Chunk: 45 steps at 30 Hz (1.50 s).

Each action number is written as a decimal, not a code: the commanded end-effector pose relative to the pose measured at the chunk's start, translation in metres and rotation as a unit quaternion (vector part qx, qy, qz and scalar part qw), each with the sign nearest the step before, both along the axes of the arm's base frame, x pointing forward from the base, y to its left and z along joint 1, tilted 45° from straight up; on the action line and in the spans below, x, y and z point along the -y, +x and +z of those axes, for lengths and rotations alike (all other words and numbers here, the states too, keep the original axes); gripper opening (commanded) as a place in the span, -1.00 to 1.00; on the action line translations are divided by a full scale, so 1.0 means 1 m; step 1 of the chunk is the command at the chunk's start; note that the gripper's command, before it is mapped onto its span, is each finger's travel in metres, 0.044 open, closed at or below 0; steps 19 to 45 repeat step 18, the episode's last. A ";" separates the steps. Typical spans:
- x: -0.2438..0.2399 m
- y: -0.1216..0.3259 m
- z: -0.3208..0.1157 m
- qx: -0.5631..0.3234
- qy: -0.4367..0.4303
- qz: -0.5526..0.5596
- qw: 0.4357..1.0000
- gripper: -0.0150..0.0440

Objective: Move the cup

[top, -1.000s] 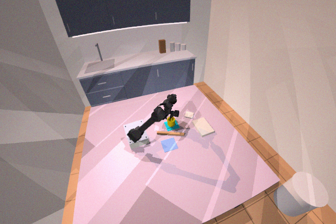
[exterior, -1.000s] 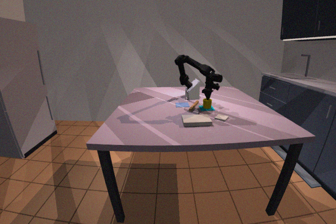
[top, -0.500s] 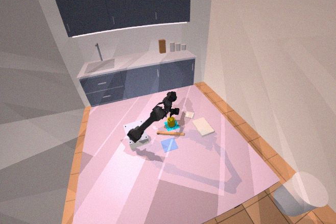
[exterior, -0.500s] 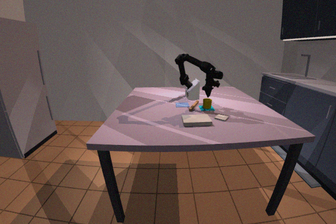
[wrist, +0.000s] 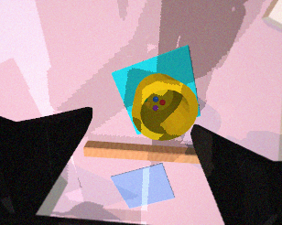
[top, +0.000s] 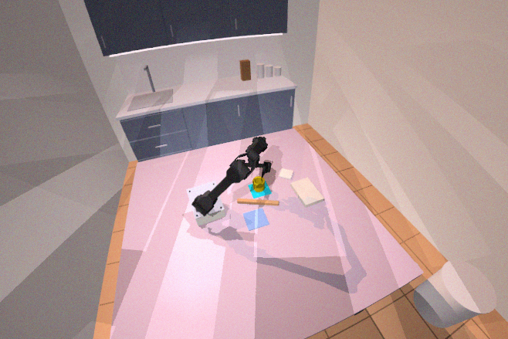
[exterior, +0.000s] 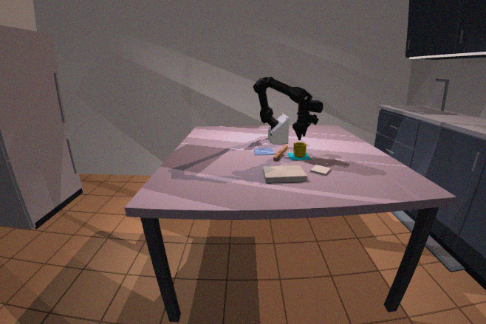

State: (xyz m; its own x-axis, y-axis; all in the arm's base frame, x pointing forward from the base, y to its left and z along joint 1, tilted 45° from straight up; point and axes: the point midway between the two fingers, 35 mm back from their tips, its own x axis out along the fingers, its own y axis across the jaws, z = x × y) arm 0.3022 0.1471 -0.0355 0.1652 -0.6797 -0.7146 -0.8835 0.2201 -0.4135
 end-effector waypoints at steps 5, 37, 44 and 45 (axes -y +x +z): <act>-0.020 -0.003 0.019 0.001 0.003 -0.002 1.000 1.00; -0.035 -0.005 0.034 0.002 0.003 0.000 1.000 1.00; -0.035 -0.005 0.034 0.002 0.003 0.000 1.000 1.00; -0.035 -0.005 0.034 0.002 0.003 0.000 1.000 1.00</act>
